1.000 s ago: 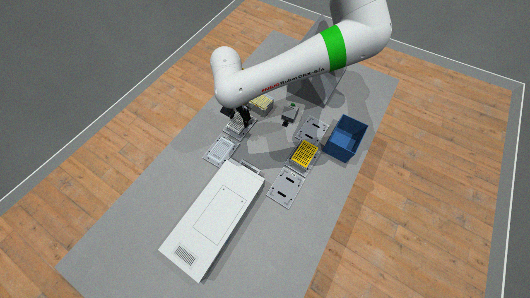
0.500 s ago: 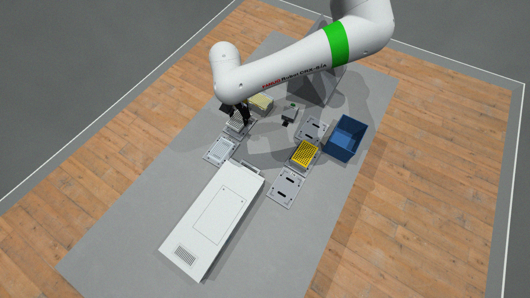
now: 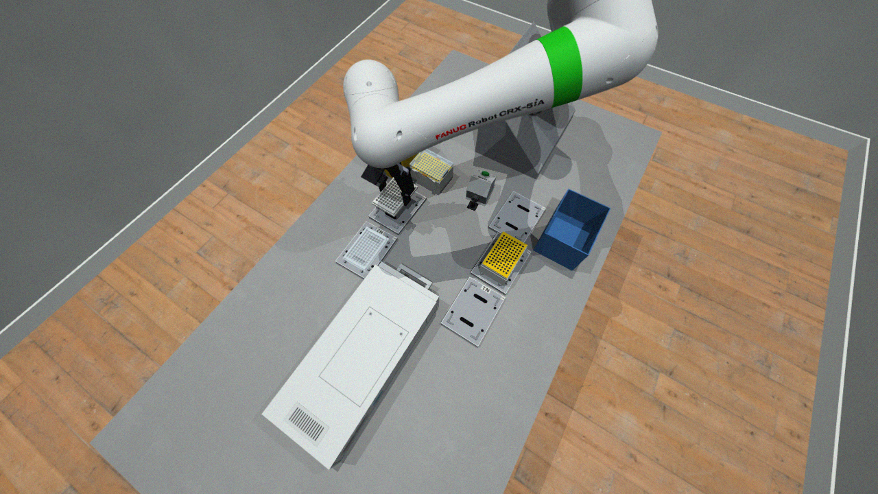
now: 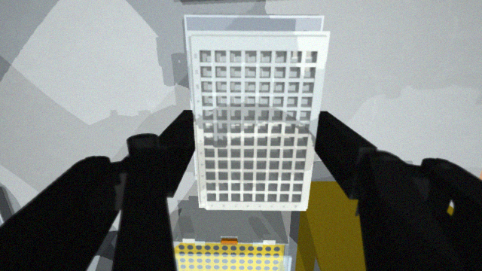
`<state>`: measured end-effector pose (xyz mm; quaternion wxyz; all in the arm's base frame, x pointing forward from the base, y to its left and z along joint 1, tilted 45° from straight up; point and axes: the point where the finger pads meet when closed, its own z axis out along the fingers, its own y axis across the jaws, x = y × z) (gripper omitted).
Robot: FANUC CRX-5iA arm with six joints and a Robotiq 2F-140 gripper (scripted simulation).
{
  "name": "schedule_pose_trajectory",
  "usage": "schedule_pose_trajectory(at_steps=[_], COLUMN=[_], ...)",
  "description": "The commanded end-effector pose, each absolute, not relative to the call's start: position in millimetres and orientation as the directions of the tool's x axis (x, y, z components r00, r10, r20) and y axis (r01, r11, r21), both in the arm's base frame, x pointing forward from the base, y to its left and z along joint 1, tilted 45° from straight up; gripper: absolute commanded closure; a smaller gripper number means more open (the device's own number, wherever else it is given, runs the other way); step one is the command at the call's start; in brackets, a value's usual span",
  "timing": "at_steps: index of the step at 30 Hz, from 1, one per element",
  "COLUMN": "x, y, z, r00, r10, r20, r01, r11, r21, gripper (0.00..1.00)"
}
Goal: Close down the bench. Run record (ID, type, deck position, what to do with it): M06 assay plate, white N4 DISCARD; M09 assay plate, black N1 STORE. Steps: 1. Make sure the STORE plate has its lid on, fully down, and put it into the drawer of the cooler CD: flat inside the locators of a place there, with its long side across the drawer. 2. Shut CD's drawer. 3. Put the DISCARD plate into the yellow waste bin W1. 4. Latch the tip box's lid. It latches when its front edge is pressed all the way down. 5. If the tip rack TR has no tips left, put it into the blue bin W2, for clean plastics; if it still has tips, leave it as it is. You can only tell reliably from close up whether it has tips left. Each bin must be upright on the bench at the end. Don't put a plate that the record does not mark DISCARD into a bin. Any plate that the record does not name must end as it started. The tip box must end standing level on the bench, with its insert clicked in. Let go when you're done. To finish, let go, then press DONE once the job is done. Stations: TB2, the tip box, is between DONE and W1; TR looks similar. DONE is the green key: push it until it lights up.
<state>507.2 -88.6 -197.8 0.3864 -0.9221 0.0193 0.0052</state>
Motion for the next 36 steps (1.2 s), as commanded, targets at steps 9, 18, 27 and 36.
schedule_pose_trajectory(at_steps=[9, 18, 27, 36], x=[507.6, 507.5, 507.5, 507.4], y=[-98.8, -105.4, -114.0, -120.6], z=[-188.4, -181.8, -173.4, -166.8], r00=[0.999, 0.999, 0.999, 0.999], r10=[-0.032, -0.032, -0.032, -0.032], r20=[-0.023, -0.023, -0.023, -0.023], r01=[-0.039, -0.039, -0.039, -0.039], r11=[-0.702, -0.702, -0.702, -0.702], r21=[-0.712, -0.712, -0.711, -0.711], gripper=[0.9, 0.9, 0.9, 0.9])
